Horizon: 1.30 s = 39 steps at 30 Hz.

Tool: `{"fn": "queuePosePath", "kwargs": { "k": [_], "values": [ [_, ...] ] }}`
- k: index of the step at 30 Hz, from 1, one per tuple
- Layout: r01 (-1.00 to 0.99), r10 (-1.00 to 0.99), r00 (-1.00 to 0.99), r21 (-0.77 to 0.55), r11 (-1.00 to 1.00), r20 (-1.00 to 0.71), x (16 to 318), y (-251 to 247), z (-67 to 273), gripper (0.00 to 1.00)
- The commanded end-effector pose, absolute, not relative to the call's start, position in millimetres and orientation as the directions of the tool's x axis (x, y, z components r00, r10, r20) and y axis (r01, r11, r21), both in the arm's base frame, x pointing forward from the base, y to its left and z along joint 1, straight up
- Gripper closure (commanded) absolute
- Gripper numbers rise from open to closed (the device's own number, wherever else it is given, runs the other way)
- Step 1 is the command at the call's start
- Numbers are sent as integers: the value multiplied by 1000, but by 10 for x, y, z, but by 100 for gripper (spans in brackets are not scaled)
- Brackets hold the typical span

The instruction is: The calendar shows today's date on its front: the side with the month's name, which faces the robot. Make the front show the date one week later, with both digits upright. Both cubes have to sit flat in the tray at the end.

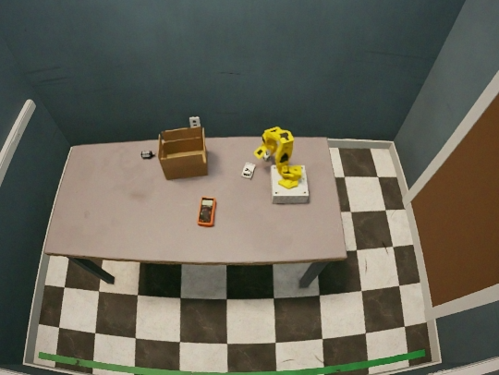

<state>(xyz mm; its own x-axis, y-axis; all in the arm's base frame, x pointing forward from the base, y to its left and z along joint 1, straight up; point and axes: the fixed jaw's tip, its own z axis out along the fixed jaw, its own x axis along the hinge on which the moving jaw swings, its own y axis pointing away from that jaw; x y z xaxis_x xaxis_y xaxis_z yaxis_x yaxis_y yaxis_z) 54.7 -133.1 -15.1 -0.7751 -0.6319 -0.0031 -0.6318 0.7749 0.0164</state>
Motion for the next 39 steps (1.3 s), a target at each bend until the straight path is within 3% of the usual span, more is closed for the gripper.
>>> {"fn": "queuePosePath", "kwargs": {
  "k": [1, 20, 39],
  "values": [
    [-635, -635, -772, 28, 772, -8, 527, -1314, -174, 65],
    [-635, -635, -772, 28, 772, -8, 528, -1316, -197, 65],
    [-635, -635, -772, 28, 772, -8, 530, -1318, -430, 65]
  ]
}}
